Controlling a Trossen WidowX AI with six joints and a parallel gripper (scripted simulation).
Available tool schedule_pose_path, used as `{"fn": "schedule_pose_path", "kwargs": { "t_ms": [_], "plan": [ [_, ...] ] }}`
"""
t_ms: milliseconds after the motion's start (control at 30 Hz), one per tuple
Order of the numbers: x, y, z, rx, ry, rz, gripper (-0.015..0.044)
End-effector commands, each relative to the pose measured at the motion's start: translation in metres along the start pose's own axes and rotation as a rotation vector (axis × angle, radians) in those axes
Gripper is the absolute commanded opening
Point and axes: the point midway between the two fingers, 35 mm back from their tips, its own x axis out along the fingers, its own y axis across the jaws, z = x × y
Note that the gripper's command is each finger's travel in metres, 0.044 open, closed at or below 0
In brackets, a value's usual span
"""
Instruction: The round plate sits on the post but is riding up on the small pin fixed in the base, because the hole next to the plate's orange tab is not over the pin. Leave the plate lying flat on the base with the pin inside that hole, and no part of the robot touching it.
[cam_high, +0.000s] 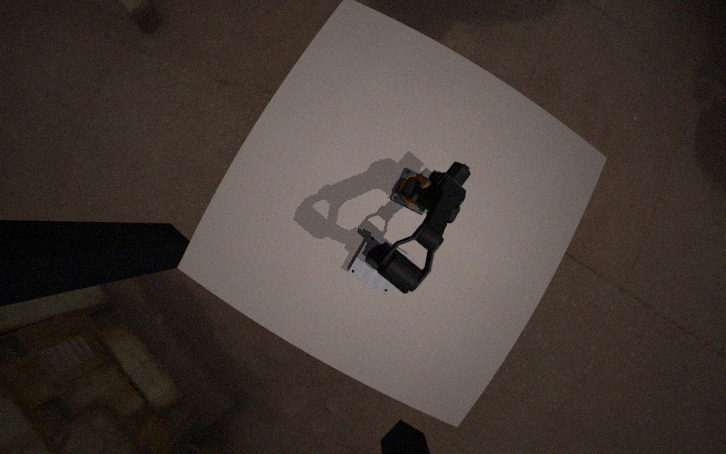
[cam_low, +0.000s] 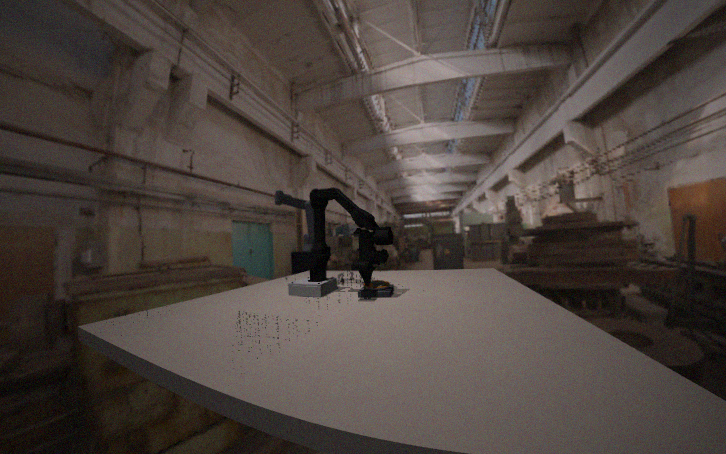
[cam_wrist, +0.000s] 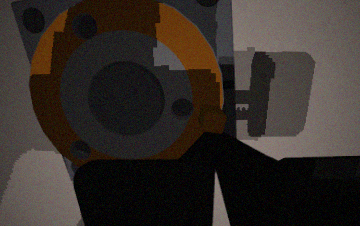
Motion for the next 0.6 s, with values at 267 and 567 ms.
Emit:
{"fn": "schedule_pose_path", "kwargs": {
  "t_ms": [267, 567],
  "plan": [
    [-0.0029, -0.0033, 0.0087, -0.005, -0.010, -0.004, 0.0000],
    [-0.0034, -0.0042, 0.0133, -0.005, -0.011, -0.004, 0.0000]
  ]
}}
